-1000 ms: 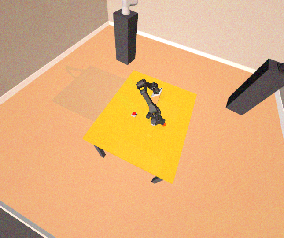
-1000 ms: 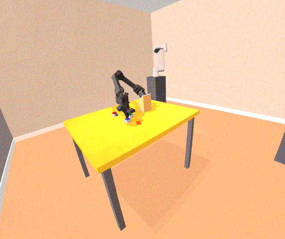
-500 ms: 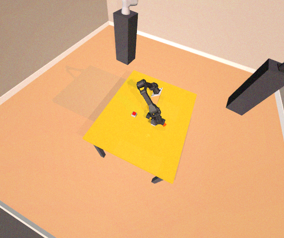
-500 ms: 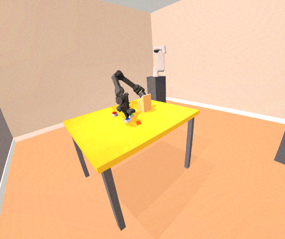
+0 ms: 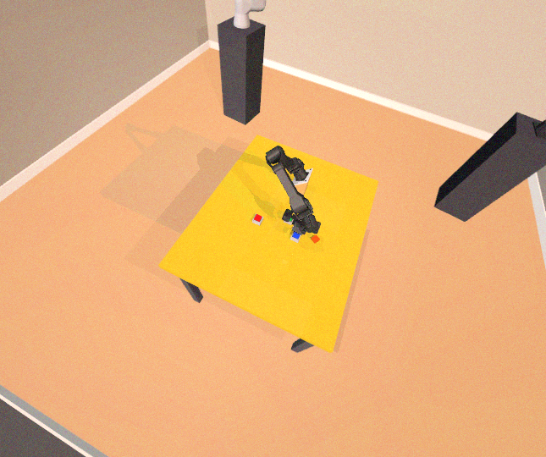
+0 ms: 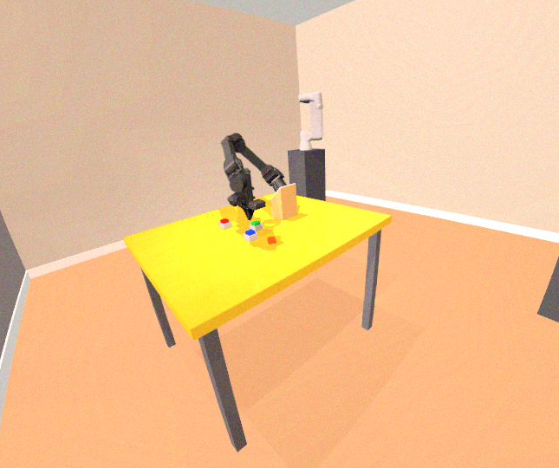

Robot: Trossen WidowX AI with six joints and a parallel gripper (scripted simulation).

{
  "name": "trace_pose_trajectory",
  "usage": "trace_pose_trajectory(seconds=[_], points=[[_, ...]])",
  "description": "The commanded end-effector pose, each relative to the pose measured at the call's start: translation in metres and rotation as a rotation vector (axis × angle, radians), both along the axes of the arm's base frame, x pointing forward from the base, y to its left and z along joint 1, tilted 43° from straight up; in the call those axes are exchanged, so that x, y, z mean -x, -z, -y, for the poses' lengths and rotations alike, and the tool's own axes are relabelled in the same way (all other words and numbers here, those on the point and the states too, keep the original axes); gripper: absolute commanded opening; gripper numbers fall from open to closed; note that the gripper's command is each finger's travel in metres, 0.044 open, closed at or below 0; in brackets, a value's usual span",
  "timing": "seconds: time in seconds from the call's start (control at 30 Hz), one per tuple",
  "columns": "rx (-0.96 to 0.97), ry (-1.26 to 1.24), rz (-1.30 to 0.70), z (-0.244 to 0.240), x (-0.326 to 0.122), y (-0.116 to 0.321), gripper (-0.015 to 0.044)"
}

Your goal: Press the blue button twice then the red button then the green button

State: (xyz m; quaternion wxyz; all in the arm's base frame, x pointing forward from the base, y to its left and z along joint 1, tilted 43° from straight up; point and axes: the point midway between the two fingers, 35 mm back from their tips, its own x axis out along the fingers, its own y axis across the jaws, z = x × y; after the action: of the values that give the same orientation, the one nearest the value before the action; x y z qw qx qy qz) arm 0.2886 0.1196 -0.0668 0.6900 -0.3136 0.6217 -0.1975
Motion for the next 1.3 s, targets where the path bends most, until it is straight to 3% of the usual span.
trace_pose_trajectory(seconds=[0.0, 0.2, 0.4, 0.6, 0.83, 1.0, 1.27], points=[[-0.022, -0.008, 0.022, -0.026, 0.003, -0.026, 0.002], [-0.03, -0.011, 0.018, -0.011, -0.008, -0.044, 0.002], [-0.039, -0.017, 0.016, 0.067, -0.031, -0.119, 0.002], [-0.009, -0.009, 0.022, 0.142, -0.022, -0.179, 0.002], [-0.008, -0.008, 0.023, 0.146, -0.022, -0.179, 0.002], [-0.005, -0.008, 0.024, 0.184, -0.031, -0.138, 0.002], [-0.004, -0.008, 0.024, 0.189, -0.032, -0.132, 0.002]])
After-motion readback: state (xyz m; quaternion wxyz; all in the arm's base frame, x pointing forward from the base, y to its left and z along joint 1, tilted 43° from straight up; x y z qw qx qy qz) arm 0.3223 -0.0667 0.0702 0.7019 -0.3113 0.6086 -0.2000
